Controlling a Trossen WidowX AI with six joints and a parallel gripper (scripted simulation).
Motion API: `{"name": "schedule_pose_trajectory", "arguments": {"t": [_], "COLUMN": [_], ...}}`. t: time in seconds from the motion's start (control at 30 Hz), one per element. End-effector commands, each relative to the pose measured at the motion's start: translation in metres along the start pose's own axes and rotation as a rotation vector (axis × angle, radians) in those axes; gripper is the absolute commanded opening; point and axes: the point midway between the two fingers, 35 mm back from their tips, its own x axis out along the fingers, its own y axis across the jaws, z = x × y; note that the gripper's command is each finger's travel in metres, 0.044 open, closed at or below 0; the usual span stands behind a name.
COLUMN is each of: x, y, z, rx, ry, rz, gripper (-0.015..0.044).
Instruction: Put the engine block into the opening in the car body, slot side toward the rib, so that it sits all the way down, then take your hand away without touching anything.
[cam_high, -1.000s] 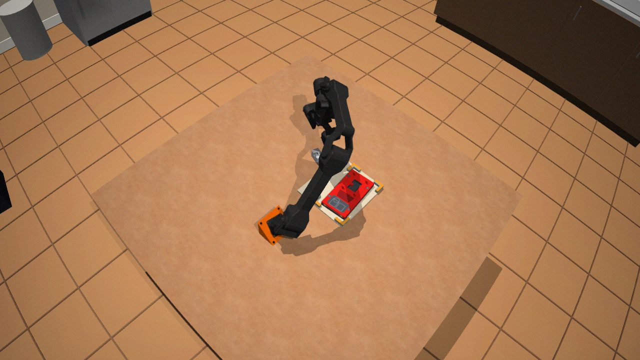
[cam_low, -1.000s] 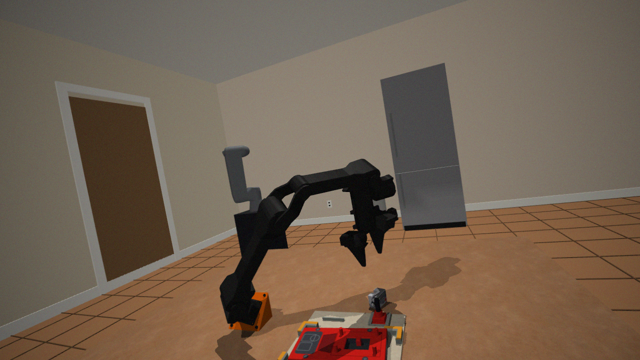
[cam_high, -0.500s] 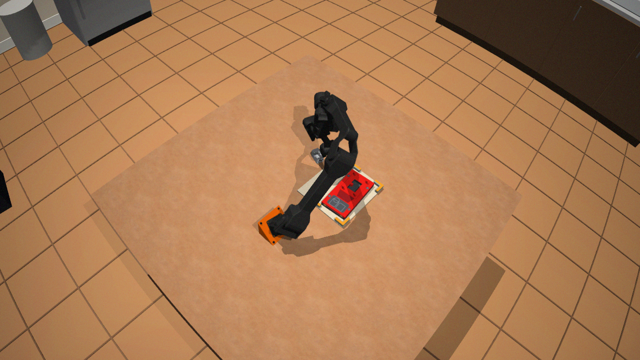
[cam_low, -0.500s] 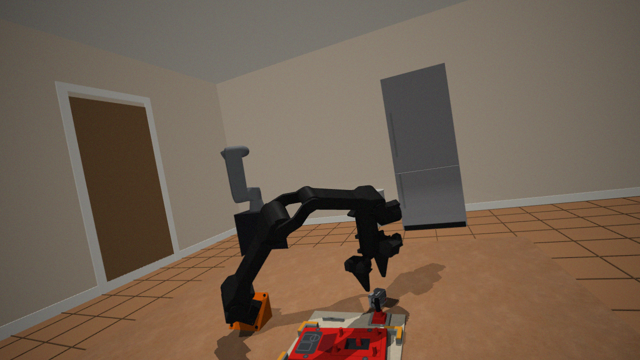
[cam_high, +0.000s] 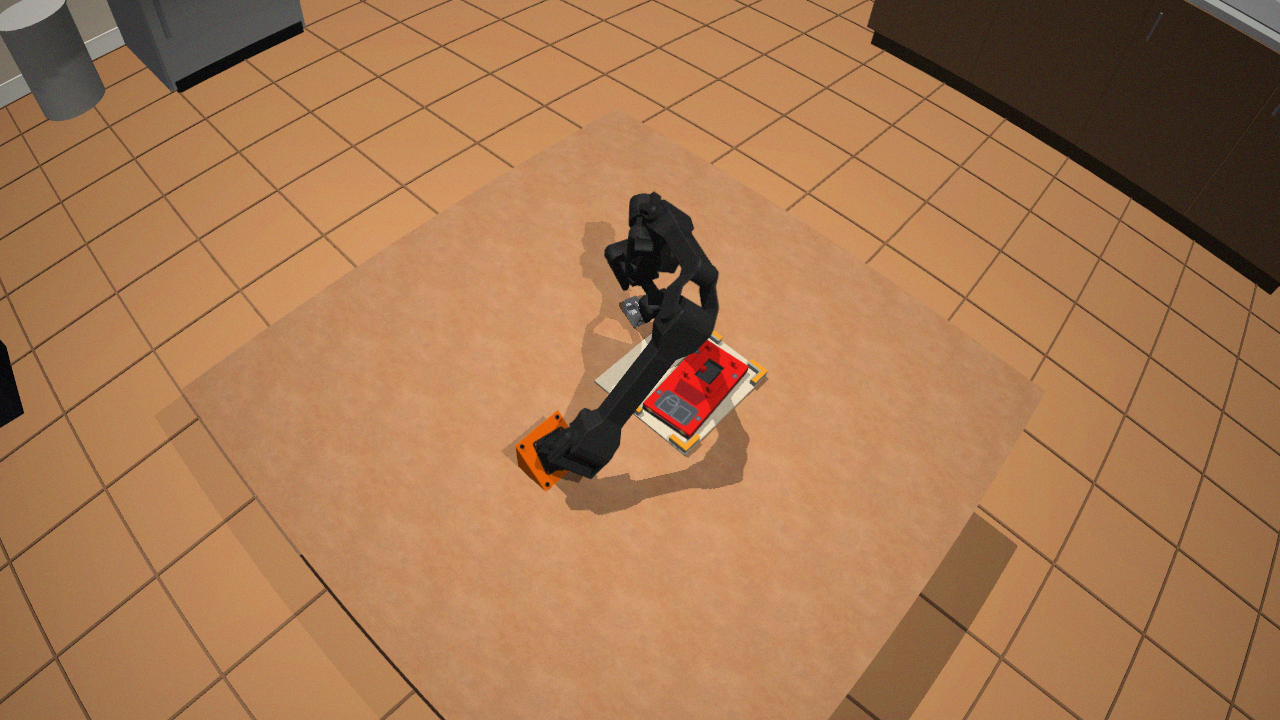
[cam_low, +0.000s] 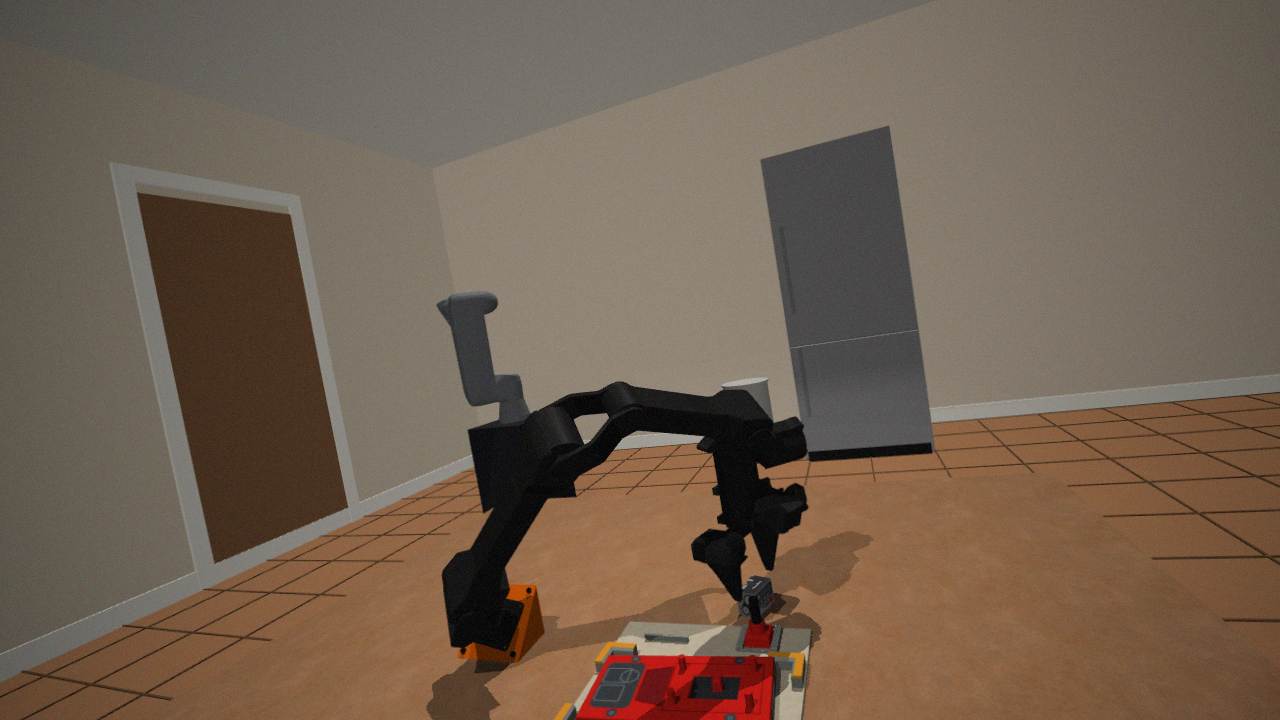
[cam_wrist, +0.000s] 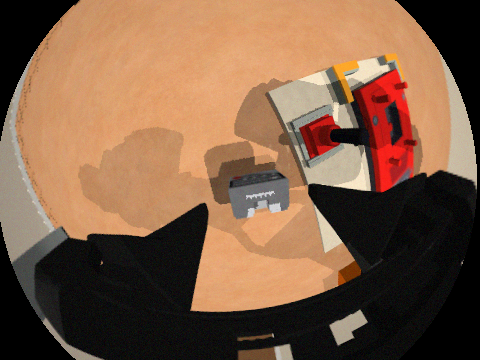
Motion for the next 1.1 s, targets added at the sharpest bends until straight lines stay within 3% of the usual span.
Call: {"name": "schedule_pose_trajectory", "arguments": {"t": [0.0,0.37,0.63,0.87,1.07], "x": [0.007,0.023,0.023,0.023,0.018], "y": [-0.001,-0.001,-0.001,-0.001,0.002], "z": [-0.001,-0.001,-0.001,-0.001,0.0], "rx": [-0.007,-0.007,-0.007,-0.007,-0.014], "ry": [-0.002,-0.002,-0.002,-0.002,-0.023], "rz": [-0.004,-0.005,-0.005,-0.005,0.016], "gripper": [0.044,0.044,0.023,0.0183,0.0026]}}
